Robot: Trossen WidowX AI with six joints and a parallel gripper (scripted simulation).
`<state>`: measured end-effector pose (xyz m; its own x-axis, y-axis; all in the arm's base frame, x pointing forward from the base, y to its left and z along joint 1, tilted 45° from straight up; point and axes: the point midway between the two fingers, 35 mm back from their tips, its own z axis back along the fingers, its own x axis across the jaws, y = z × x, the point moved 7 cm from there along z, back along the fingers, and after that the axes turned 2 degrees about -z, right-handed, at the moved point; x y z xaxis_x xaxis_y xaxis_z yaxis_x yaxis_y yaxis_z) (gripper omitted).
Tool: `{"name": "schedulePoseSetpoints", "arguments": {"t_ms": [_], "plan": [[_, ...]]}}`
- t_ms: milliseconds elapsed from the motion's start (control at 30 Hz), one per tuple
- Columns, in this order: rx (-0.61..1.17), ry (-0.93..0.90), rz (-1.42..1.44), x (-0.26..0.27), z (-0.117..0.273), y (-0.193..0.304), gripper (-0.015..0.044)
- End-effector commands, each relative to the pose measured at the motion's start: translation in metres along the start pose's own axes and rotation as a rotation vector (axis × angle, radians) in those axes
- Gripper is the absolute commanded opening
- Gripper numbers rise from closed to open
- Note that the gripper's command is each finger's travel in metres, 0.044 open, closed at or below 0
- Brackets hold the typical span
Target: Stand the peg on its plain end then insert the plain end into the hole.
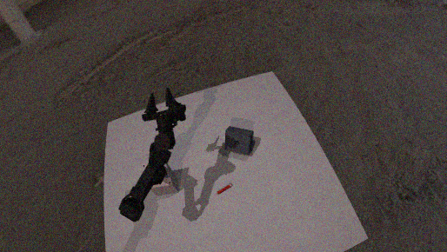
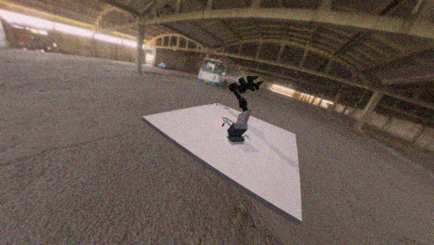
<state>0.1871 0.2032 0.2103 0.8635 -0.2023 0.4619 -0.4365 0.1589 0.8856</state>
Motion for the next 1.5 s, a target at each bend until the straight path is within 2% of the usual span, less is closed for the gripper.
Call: {"name": "schedulePoseSetpoints", "arguments": {"t_ms": [0,33,767,1467], "plan": [[-0.002,-0.002,0.002,0.0,0.0,0.0,0.0426],[-0.009,-0.006,0.008,0.001,0.0,-0.001,0.044],[-0.466,-0.135,0.356,0.05,0.012,-0.064,0.044],[-0.953,0.026,0.658,0.083,0.048,-0.123,0.044]]}}
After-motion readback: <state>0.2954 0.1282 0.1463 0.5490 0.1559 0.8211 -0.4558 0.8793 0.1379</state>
